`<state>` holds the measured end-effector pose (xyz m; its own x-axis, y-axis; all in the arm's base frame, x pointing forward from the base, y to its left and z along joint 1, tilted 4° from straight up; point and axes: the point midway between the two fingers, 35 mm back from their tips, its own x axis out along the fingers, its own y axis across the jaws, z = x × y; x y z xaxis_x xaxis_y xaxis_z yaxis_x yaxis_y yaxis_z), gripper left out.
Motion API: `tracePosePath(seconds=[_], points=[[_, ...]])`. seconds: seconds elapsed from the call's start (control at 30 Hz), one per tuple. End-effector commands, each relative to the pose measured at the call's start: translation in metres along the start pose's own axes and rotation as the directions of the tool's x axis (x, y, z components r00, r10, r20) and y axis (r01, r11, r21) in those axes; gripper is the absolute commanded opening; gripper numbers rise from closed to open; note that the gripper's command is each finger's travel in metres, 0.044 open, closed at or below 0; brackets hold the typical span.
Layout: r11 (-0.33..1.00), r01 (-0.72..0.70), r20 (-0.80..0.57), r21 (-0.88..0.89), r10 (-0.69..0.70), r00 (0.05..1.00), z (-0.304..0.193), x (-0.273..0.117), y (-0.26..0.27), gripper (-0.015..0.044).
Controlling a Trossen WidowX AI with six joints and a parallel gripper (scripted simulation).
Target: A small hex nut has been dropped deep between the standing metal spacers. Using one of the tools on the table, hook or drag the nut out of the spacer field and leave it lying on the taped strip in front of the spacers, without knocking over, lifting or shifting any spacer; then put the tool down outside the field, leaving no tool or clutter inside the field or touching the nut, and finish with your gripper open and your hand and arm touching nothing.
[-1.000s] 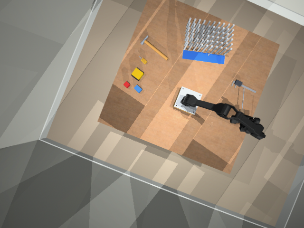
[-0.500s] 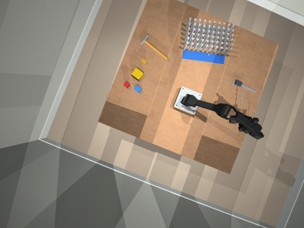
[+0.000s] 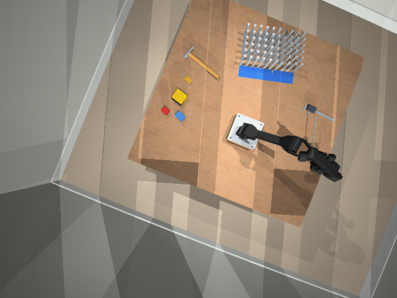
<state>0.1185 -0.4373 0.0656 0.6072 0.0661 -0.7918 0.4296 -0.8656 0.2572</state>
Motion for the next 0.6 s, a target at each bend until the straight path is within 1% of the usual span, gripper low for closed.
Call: tracePosePath(seconds=[0.0, 0.57], points=[[1.0, -0.002, -0.007, -0.003, 0.002, 1.0, 0.002, 0.005, -0.001, 0.0], [1.0, -0.002, -0.007, -0.003, 0.002, 1.0, 0.011, 0.019, -0.005, 0.0]])
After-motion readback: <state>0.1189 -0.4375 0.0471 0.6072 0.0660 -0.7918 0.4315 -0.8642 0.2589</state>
